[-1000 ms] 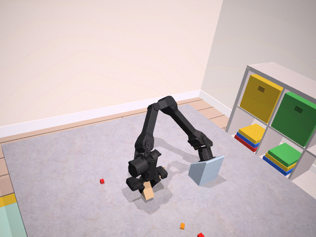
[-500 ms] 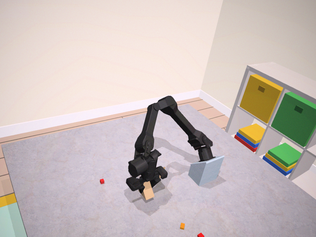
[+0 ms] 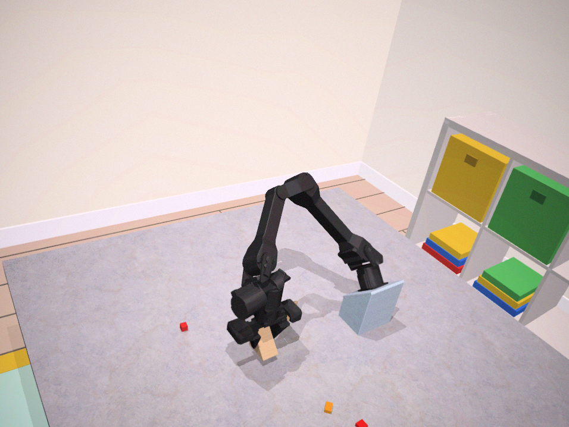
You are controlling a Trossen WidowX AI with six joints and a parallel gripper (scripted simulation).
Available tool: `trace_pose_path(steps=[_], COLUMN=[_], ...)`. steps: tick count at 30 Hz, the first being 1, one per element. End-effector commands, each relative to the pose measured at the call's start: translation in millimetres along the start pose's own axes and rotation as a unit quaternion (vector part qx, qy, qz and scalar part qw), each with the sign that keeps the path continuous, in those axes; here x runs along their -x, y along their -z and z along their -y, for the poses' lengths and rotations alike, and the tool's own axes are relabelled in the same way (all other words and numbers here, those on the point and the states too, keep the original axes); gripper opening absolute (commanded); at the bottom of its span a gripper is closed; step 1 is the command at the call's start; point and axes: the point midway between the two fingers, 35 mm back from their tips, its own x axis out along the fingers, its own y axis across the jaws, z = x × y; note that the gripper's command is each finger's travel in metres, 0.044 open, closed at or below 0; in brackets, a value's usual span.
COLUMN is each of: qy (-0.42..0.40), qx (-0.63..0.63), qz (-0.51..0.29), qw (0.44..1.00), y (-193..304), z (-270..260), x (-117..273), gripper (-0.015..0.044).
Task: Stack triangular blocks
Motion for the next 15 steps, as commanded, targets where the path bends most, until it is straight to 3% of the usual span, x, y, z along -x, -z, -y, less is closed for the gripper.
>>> trace_pose_path(steps=[1, 15], qy=[0.000, -0.001], qx=[-0.003, 0.001], qz=[-0.002, 0.000], qw=[1.000, 1.000], y=[0.7, 0.1], z=[0.0, -0.1], x=[0.0, -5.1], gripper=[0.0000, 0.0000])
